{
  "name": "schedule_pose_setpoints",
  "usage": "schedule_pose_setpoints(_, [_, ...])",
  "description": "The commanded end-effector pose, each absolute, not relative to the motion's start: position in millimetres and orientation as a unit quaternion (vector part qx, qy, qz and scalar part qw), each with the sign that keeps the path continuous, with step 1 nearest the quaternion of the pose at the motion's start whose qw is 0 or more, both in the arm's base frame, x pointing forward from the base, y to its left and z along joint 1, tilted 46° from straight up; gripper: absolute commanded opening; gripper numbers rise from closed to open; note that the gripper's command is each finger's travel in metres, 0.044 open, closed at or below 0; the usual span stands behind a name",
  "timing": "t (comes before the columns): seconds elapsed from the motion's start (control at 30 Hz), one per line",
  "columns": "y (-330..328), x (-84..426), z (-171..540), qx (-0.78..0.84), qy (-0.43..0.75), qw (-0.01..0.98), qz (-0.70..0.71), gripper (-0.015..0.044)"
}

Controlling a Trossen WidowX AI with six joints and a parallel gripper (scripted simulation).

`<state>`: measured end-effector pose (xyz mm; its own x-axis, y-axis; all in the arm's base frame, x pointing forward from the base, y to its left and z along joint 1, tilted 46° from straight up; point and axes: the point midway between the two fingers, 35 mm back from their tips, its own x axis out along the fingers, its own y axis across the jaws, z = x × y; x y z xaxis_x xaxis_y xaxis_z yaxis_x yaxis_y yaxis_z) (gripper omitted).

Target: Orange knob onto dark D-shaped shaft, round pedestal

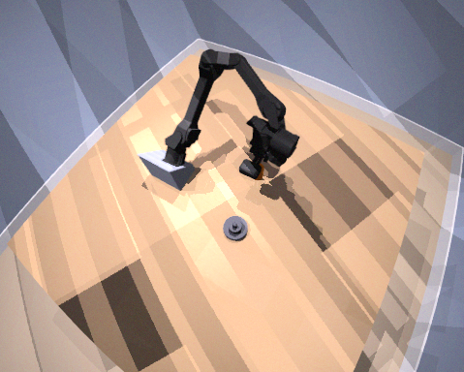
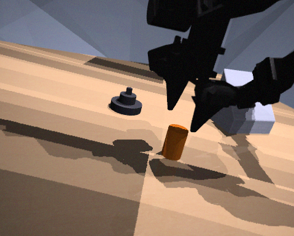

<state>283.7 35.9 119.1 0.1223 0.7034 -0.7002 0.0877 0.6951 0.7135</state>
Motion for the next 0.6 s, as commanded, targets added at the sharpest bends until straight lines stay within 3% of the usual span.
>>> schedule_pose_setpoints(0.0, [40, 283, 116, 0.319, 0.623, 0.677, 0.228, 0.044])
schedule_pose_setpoints(0.57, [59, 289, 96, 0.319, 0.623, 0.678, 0.227, 0.044])
